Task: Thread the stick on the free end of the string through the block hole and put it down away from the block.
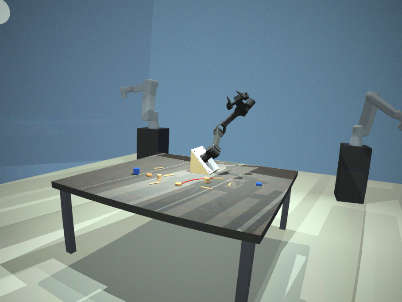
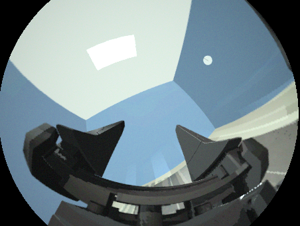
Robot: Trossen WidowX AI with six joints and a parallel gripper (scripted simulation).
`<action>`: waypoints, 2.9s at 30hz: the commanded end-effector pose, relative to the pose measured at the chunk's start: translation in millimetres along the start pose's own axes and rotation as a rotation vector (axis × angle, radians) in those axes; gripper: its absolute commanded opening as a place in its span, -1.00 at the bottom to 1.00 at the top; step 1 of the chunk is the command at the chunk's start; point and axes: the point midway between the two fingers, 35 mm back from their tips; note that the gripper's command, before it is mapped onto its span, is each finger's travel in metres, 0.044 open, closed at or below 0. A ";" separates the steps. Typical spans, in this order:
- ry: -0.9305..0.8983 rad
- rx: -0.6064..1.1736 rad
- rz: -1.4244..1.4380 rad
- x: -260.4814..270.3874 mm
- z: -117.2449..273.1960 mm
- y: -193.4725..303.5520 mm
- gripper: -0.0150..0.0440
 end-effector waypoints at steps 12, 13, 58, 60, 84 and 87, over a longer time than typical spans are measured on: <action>-0.132 0.213 0.552 69.3 -12.9 102.7 1.00; -0.154 0.241 0.620 75.6 -14.1 115.5 1.00; -2.625 1.209 1.416 -144.4 3.2 596.6 1.00; -2.625 1.209 1.416 -144.4 3.2 596.6 1.00; -2.625 1.209 1.416 -144.3 2.4 596.5 0.32; -2.624 1.214 1.422 -144.7 2.0 596.5 0.32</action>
Point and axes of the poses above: the point midway between the two fingers, 35 mm back from their tips, its own z axis back along the fingers, its own x axis across the jaws, y = z × x, and after that the axes turned 13 degrees about z, right-handed
